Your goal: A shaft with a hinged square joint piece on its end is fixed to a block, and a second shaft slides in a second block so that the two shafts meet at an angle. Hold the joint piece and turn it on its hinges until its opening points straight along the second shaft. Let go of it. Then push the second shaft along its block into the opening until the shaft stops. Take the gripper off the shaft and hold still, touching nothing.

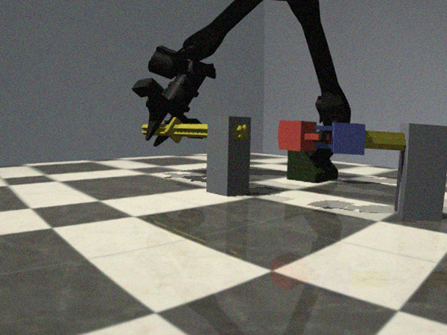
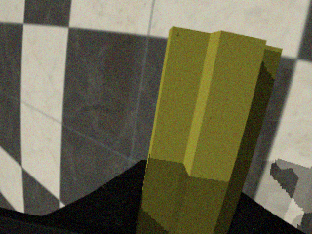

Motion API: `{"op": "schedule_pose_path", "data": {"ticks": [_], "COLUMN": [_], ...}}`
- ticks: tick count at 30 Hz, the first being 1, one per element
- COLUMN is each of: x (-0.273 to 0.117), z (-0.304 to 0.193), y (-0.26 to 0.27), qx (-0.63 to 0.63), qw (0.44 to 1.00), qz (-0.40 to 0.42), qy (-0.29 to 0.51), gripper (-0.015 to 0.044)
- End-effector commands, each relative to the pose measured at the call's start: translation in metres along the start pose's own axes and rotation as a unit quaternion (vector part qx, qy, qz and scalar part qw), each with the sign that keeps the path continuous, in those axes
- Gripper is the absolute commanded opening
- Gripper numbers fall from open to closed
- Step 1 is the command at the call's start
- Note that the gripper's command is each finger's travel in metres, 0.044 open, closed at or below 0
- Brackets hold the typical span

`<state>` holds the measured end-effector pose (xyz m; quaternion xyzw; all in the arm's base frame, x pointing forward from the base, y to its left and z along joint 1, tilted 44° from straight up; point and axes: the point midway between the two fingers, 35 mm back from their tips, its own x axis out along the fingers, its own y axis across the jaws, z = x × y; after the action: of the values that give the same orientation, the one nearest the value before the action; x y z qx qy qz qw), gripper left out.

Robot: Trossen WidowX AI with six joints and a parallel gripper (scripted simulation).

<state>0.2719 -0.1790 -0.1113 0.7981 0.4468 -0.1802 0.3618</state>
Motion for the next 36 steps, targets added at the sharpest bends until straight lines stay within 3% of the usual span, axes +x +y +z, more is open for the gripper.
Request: {"op": "schedule_pose_path", "data": {"ticks": [1,36], "x": [0.0004,-0.0001], "z": [-0.0005,0.0020], "y": [-0.0006,-0.0002], "qx": [0.003,0.001], "qw": [1.000,0.999], "qz": [0.013,0.033], "qy": [0.002,0.000], "gripper": [0.0067,0.0067]}}
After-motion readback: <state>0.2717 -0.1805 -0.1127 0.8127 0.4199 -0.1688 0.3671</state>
